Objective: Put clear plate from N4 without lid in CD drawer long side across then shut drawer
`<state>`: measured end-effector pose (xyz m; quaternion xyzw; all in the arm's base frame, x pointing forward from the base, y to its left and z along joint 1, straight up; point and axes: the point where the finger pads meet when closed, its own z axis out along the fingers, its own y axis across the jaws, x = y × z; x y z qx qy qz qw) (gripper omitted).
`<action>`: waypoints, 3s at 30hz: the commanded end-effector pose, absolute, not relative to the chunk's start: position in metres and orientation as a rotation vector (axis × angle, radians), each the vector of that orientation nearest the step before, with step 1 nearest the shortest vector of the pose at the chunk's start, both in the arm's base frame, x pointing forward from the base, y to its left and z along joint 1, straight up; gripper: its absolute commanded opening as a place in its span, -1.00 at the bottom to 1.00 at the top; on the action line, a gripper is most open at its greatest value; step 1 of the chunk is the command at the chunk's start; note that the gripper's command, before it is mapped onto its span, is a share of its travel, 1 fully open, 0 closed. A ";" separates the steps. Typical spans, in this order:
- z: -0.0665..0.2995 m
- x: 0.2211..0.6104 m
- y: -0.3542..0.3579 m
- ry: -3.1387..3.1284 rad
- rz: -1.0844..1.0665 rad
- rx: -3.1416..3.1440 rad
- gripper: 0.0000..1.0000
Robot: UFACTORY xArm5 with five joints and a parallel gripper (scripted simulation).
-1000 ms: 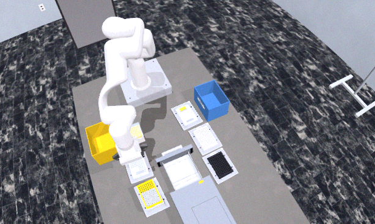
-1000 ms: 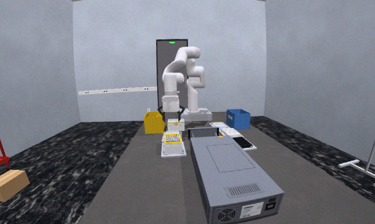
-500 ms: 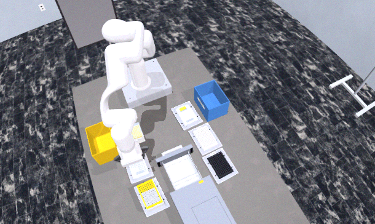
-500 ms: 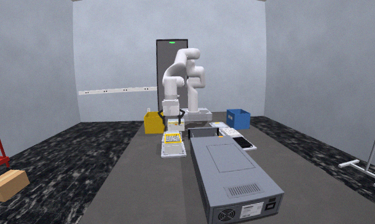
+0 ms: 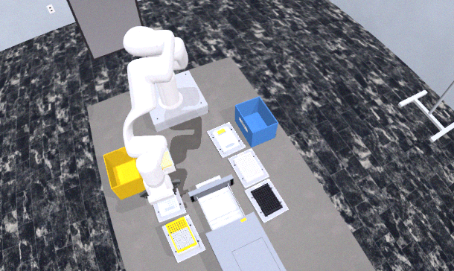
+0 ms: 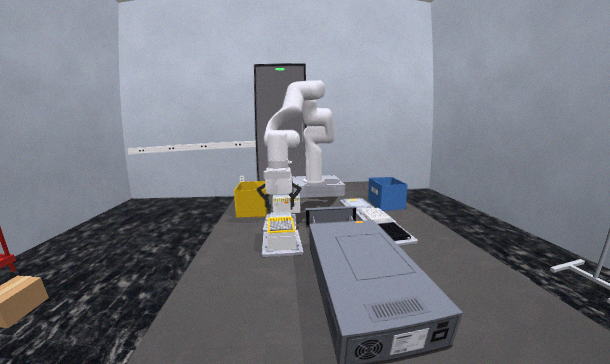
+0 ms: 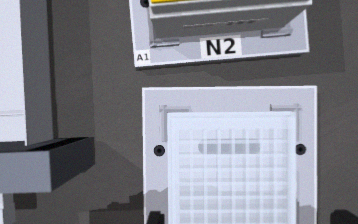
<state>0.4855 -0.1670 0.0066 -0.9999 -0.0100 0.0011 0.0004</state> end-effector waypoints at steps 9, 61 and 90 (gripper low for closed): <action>-0.008 0.488 -0.168 -0.031 -0.005 -3.143 1.00; -0.032 0.488 -0.168 -0.031 -0.005 -3.143 1.00; -0.031 0.488 -0.168 -0.031 -0.005 -3.143 -1.00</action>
